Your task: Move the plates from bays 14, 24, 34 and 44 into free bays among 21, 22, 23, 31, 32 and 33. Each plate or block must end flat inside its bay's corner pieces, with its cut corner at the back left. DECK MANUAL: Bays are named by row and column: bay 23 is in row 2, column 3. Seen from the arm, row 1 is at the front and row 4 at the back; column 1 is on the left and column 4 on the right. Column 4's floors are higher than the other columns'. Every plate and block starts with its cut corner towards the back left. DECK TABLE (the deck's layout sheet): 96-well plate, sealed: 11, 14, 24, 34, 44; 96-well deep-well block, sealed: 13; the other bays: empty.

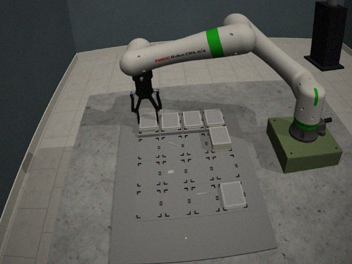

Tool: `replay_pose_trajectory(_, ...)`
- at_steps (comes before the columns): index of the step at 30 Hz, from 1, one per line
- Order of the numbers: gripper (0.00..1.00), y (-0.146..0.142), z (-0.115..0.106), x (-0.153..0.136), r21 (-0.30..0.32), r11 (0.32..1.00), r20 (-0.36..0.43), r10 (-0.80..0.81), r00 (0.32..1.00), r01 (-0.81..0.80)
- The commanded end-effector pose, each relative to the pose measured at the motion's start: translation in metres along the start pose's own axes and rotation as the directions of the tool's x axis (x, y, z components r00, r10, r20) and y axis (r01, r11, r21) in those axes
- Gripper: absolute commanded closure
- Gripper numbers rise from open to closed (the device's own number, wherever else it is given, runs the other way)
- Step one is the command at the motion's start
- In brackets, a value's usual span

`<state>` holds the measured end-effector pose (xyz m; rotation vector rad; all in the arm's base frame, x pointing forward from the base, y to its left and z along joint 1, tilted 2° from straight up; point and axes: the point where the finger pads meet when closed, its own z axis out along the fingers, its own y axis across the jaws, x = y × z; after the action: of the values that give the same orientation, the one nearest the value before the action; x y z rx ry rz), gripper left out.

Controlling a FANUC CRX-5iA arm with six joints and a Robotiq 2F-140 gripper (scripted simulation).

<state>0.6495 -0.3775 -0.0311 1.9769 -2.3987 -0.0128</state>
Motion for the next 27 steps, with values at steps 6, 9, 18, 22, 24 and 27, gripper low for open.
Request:
replay_pose_trajectory(6,0.9,-0.001,-0.013,0.0,0.003,1.0,-0.001,0.0,1.0,0.0)
replay_pose_trajectory(9,0.9,-0.001,-0.017,0.0,0.003,1.0,-0.001,0.0,1.0,0.0)
replay_pose_trajectory(18,0.9,-0.001,-0.026,0.0,0.003,1.0,-0.001,0.0,1.0,0.0)
replay_pose_trajectory(22,0.9,-0.001,-0.032,0.0,0.003,1.0,-0.001,0.0,1.0,0.0)
replay_pose_trajectory(24,0.9,-0.001,-0.034,0.0,0.003,1.0,-0.001,0.0,1.0,0.0)
replay_pose_trajectory(27,0.9,-0.001,-0.038,0.0,0.003,1.0,-0.001,0.0,1.0,0.0)
